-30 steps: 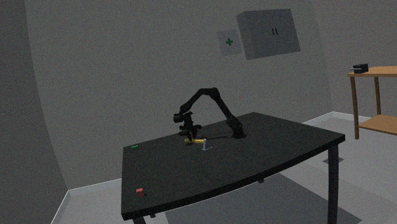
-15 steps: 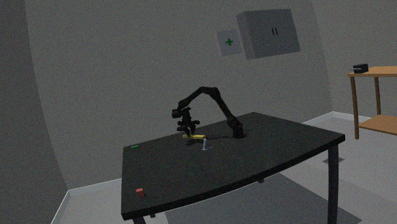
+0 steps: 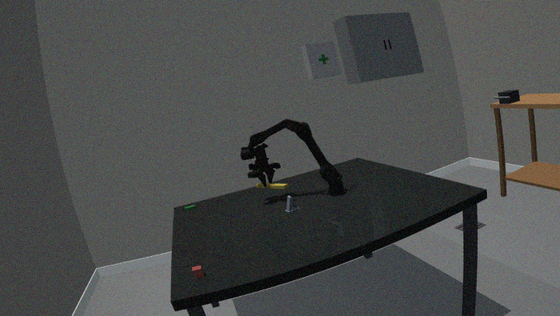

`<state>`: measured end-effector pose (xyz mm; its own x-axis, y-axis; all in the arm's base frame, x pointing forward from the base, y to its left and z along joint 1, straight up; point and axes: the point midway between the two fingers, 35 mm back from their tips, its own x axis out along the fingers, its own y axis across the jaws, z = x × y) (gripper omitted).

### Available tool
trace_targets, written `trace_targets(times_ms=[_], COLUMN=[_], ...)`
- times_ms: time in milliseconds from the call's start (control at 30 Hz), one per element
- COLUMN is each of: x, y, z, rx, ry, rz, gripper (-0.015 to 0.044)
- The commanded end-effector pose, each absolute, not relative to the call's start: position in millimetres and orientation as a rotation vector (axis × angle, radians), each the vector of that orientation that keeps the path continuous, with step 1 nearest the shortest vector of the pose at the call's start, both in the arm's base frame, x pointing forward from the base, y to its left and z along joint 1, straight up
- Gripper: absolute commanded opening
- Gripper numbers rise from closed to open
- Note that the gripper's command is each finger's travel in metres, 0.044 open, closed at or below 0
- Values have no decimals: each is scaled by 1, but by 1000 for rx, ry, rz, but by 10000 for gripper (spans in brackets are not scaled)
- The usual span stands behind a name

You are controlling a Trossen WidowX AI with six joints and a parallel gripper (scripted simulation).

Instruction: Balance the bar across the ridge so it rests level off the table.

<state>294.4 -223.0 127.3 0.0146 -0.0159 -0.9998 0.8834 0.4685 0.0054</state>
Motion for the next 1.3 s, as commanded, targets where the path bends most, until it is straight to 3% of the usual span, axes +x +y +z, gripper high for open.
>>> trace_targets(times_ms=[0, 467, 1267], x=[294, 291, 307], y=[-222, -217, -123], z=[141, 168, 171], rx=[839, 831, 490], ry=[1370, 1374, 1487], rz=[-845, -836, -493], gripper=[0, 0, 0])
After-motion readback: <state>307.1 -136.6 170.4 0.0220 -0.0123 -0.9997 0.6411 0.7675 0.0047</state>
